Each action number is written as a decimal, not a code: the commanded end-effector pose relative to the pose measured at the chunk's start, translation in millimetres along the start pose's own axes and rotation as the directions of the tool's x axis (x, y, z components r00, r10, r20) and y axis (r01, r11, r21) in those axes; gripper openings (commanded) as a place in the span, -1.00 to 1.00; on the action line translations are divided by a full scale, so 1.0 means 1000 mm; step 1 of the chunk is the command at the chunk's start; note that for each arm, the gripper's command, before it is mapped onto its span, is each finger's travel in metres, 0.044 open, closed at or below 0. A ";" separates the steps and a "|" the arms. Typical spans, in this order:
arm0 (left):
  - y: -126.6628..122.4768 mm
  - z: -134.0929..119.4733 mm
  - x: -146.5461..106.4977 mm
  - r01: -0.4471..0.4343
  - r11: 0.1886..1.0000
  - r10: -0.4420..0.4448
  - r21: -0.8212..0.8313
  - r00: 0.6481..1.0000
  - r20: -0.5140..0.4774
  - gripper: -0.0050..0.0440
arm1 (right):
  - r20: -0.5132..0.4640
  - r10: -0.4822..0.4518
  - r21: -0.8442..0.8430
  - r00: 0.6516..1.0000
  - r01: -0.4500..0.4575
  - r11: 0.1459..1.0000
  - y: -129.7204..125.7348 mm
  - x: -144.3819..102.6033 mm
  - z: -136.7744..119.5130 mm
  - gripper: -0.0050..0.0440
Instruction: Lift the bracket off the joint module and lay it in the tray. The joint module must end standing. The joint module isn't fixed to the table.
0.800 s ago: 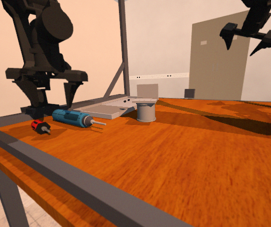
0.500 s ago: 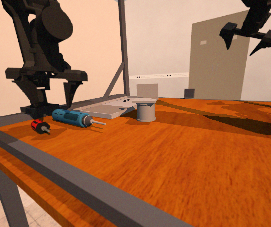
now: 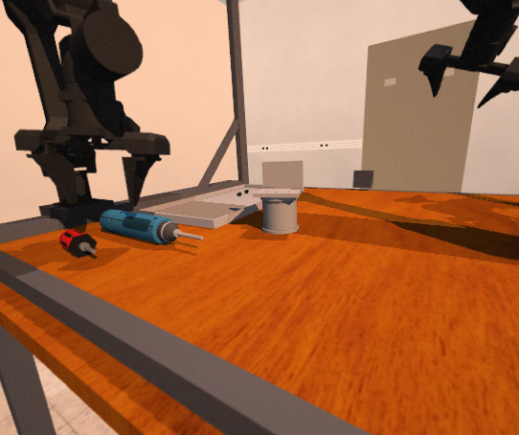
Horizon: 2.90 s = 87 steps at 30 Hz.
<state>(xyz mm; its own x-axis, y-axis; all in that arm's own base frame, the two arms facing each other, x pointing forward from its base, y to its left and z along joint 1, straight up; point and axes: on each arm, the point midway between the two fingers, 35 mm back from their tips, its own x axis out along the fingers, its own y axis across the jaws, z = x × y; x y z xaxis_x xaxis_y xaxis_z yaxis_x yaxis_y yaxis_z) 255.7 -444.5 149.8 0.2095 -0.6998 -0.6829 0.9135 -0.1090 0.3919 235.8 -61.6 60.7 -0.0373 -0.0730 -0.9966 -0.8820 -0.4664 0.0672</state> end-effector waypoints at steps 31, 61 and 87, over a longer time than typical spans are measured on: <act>0.038 -0.181 -0.344 -0.659 0.238 0.547 -0.713 0.698 -0.462 1.00 | -0.062 -0.334 0.982 0.941 0.116 0.146 -0.177 -0.095 0.031 1.00; -0.004 -0.211 -0.394 -0.689 -0.070 0.582 -0.721 0.558 -0.591 1.00 | -0.033 -0.412 0.974 0.911 -0.062 -0.216 -0.220 -0.120 0.061 0.71; -0.004 -0.211 -0.394 -0.689 -0.070 0.582 -0.721 0.558 -0.591 1.00 | 0.041 -0.094 0.981 0.995 -0.058 -0.187 -0.257 -0.093 0.096 -0.27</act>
<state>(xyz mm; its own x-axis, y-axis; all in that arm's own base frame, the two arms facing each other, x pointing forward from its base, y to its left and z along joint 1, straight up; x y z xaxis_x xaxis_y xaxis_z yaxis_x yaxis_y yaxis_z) 243.0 -19.4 282.3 0.8476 -0.0351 -0.5294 0.0435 0.9990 0.0034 418.5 147.0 123.8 0.0167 0.0073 -0.9998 -0.2918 0.9565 0.0021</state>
